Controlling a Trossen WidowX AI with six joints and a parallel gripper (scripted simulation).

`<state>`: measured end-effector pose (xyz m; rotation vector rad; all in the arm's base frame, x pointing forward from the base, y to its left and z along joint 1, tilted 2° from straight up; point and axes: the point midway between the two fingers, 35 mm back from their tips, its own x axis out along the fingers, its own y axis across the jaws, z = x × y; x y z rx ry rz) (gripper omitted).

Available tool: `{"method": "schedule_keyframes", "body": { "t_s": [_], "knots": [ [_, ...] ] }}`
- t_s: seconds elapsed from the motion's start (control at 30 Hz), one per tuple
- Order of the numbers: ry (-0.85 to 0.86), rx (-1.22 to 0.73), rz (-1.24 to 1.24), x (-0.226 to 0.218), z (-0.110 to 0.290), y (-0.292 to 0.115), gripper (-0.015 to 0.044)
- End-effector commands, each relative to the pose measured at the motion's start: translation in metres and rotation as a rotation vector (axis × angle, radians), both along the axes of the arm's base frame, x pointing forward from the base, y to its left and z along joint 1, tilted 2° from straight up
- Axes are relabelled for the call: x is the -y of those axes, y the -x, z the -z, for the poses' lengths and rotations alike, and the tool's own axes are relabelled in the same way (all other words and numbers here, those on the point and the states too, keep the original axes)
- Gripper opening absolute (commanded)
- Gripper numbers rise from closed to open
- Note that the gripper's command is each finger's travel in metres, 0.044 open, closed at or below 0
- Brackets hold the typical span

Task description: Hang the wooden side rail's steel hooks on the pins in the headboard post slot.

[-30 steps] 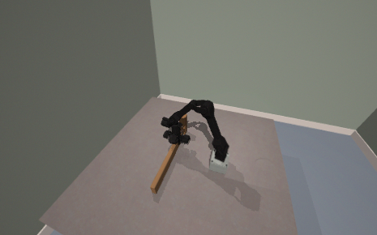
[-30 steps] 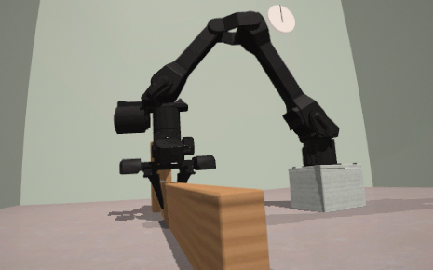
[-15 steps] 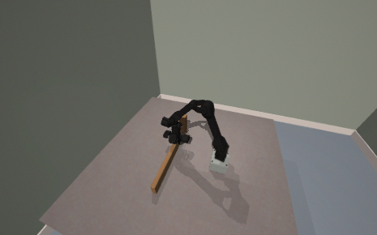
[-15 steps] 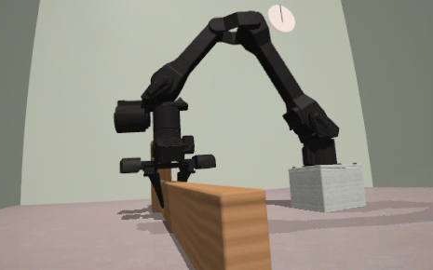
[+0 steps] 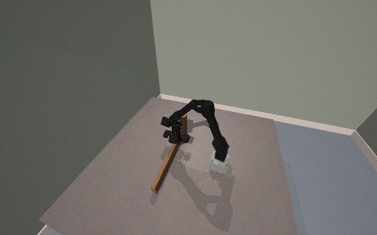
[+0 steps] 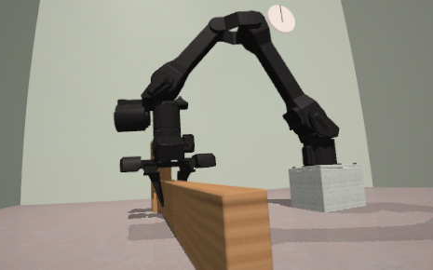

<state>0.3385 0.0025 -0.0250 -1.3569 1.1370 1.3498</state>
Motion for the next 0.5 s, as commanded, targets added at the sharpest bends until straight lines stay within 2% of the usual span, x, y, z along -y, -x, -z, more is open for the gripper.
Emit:
{"method": "schedule_keyframes", "body": {
  "t_s": [0.0,0.47],
  "knots": [
    [-0.002,0.016,-0.009,-0.0004,-0.0061,-0.0046,0.0],
    [-0.002,0.016,-0.009,-0.0004,-0.0084,-0.0046,0.0]
  ]
}}
